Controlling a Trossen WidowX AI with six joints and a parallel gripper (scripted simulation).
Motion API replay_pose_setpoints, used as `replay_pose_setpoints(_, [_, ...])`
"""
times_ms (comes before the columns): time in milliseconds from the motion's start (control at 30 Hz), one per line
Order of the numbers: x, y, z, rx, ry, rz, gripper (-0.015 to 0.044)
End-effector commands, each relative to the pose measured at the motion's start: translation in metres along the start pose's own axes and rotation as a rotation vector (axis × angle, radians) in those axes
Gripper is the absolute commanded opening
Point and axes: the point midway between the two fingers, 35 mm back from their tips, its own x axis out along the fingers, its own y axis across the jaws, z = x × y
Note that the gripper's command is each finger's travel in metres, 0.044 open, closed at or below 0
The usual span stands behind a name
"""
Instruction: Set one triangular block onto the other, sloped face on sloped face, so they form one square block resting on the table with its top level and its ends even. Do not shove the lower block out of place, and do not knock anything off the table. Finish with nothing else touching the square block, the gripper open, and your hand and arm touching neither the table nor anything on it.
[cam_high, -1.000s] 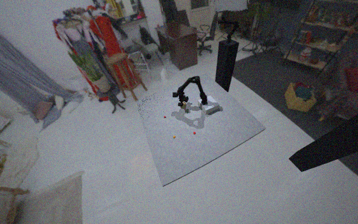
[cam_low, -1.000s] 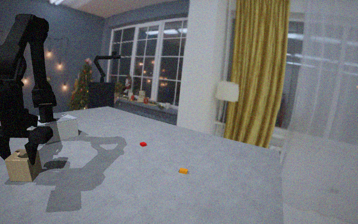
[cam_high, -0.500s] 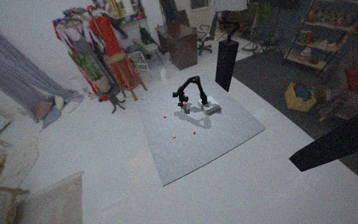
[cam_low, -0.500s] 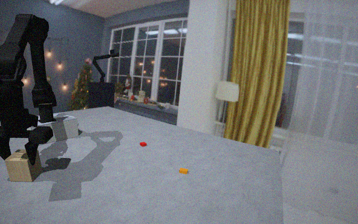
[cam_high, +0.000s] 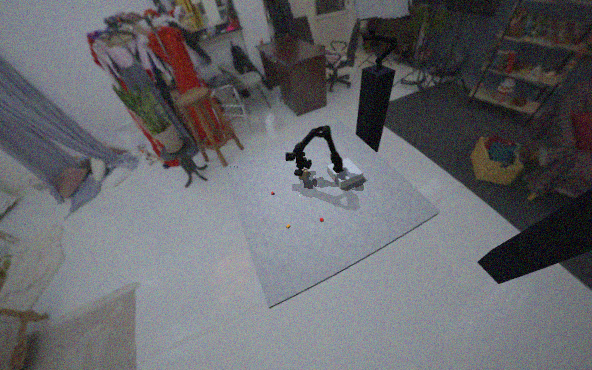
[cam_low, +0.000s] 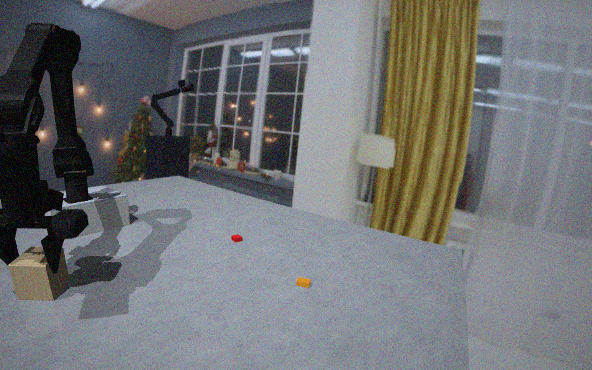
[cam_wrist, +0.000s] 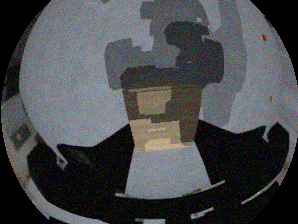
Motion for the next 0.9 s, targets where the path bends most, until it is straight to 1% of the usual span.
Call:
replay_pose_setpoints(0, [0.0005, -0.0009, 0.0001, 0.007, -0.001, -0.006, 0.0000])
replay_pose_setpoints(567, [0.0003, -0.0006, -0.0005, 0.005, -0.005, -0.005, 0.0000])
replay_pose_setpoints(867, [0.0005, 0.0000, 0.0001, 0.000, -0.002, 0.000, 0.0236])
